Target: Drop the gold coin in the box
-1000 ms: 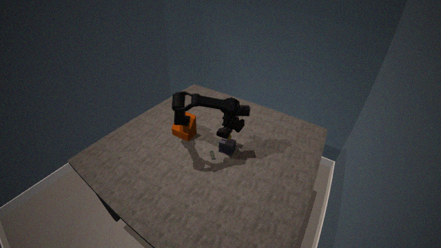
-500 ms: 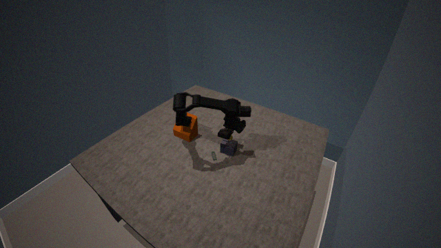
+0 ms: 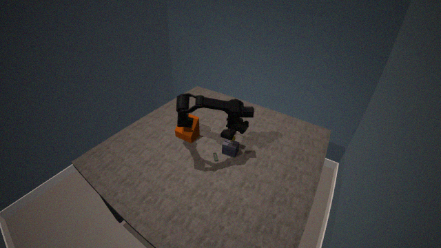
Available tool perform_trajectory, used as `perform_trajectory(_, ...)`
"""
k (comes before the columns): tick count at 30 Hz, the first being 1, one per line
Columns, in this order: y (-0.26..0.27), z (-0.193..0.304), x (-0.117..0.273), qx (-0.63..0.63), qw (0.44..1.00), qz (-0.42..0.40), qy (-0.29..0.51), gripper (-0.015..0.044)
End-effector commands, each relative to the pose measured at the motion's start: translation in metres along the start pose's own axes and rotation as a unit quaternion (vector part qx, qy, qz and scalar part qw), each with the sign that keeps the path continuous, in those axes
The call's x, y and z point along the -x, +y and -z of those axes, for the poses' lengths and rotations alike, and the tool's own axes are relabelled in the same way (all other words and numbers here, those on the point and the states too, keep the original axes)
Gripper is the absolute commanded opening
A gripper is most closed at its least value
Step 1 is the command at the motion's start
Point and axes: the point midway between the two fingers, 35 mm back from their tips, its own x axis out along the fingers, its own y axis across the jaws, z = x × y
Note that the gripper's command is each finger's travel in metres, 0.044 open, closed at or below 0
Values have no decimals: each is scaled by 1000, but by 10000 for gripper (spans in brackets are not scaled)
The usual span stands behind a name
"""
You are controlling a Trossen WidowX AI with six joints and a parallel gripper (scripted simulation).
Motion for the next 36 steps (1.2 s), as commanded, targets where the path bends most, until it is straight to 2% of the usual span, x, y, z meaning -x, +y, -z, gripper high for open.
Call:
perform_trajectory(1,-1,1,-1,1,1000,0,1,0)
perform_trajectory(36,0,2,-20,4,1000,1,1,0)
